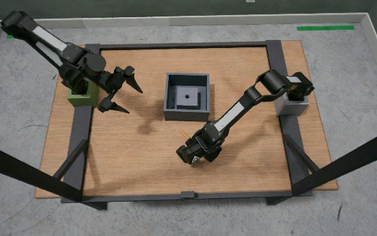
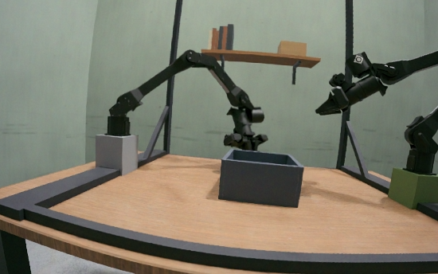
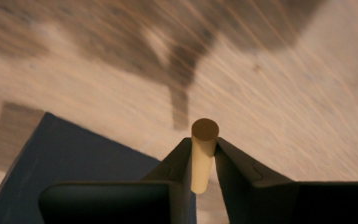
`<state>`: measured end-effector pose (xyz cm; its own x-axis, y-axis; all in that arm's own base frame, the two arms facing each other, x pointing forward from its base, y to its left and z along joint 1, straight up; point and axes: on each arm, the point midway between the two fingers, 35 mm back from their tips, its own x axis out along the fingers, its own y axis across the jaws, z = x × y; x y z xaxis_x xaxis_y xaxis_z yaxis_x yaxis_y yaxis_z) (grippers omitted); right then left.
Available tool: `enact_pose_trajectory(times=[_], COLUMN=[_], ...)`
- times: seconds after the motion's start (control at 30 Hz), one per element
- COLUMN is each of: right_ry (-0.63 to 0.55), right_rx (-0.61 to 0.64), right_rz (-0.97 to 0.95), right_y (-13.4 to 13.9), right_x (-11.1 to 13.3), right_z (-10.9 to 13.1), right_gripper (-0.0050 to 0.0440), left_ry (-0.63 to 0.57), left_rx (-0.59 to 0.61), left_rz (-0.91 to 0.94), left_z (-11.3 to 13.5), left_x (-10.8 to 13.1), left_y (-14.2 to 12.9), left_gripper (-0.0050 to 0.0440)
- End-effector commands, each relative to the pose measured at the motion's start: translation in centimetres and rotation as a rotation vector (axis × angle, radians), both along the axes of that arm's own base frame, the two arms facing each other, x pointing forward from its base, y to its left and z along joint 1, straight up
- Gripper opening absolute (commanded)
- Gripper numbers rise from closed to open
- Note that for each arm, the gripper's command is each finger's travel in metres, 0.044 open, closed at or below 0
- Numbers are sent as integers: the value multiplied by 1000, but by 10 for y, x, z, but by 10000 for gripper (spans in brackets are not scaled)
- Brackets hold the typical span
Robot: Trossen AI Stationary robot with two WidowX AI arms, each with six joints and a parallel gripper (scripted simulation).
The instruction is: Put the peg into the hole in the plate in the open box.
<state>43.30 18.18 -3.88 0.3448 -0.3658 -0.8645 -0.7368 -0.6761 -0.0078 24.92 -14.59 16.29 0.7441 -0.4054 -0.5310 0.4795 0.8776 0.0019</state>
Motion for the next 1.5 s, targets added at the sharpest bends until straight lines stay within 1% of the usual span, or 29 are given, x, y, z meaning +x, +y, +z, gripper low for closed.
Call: enact_pose_trajectory(times=[0.0, 0.13, 0.23, 0.3, 0.5, 0.8, 0.87, 0.93, 0.97, 1.17, 1.23, 1.37, 1.43, 1.47], right_ry=[-44, -69, -109, -109, -177, -253, -253, -281, -284, -322, -333, -375, -375, -393], right_rx=[48, 154, 287, 287, 520, 822, 822, 903, 935, 1094, 1141, 1241, 1241, 1286], right_rz=[-19, -118, -235, -235, -439, -728, -728, -793, -844, -1018, -1098, -1177, -1177, -1203], right_y=[4, 2, 3, 3, 4, 3, 3, 4, 2, 2, 0, 2, 2, 3], right_x=[7, 4, 4, 4, 4, -1, -1, 1, -3, -8, -13, -10, -10, -8], right_z=[29, 29, 32, 32, 39, 44, 44, 46, 44, 44, 41, 44, 44, 44], right_gripper=[25, 25, 25, 25, 25, 25, 25, 25, 25, 25, 25, 25, 25, 25], left_ry=[-14, -14, -14, -14, -14, -14, -14, -14, -14, -14, -14, -14, -14, -14], left_rx=[-11, -11, -11, -11, -11, -11, -11, -11, -11, -11, -11, -11, -11, -11], left_rz=[1, 1, 1, 1, 1, 1, 1, 1, 1, 1, 1, 1, 1, 1], left_z=[6, 6, 6, 6, 6, 6, 6, 6, 6, 6, 6, 6, 6, 6], left_x=[1, 1, 1, 1, 1, 1, 1, 1, 1, 1, 1, 1, 1, 1], left_y=[-1, -1, -1, -1, -1, -1, -1, -1, -1, -1, -1, -1, -1, -1], left_gripper=[440, 440, 440, 440, 440, 440, 440, 440, 440, 440, 440, 440, 440, 440])
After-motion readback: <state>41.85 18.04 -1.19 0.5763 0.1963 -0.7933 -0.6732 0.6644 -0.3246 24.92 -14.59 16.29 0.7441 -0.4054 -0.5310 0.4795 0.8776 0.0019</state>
